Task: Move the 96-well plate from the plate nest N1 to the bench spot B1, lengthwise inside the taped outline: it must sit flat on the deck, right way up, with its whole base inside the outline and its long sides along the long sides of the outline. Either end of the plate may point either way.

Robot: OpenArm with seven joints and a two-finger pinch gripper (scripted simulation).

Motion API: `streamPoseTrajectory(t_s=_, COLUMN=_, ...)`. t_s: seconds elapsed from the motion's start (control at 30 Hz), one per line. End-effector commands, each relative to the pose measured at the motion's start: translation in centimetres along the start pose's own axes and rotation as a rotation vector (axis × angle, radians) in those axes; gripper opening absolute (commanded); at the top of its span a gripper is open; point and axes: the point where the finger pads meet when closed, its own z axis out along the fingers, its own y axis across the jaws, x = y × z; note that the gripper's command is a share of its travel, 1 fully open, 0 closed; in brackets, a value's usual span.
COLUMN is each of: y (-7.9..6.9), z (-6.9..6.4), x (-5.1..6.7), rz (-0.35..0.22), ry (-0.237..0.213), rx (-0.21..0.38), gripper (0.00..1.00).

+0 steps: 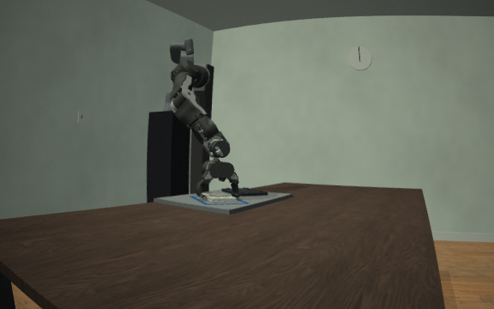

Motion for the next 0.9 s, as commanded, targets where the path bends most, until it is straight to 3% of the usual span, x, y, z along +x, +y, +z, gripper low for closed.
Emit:
streamPoseTrajectory(t_s=0.0, y=0.0, z=-0.8, x=-0.1, rz=0.001, ry=-0.001, rx=-0.001, gripper=0.77)
streamPoseTrajectory(t_s=0.13, y=0.0, z=-4.0, x=-0.1, rz=0.001, ry=-0.001, rx=0.0, gripper=0.77)
streamPoseTrajectory(t_s=0.53, y=0.0, z=-4.0, x=-0.1, rz=0.001, ry=-0.001, rx=0.0, gripper=0.77)
streamPoseTrajectory(t_s=0.7, y=0.0, z=-8.0, x=-0.1, rz=0.001, ry=-0.001, rx=-0.001, gripper=0.77)
streamPoseTrajectory(t_s=0.87, y=0.0, z=-8.0, x=-0.1, rz=0.001, ry=-0.001, rx=-0.001, gripper=0.77)
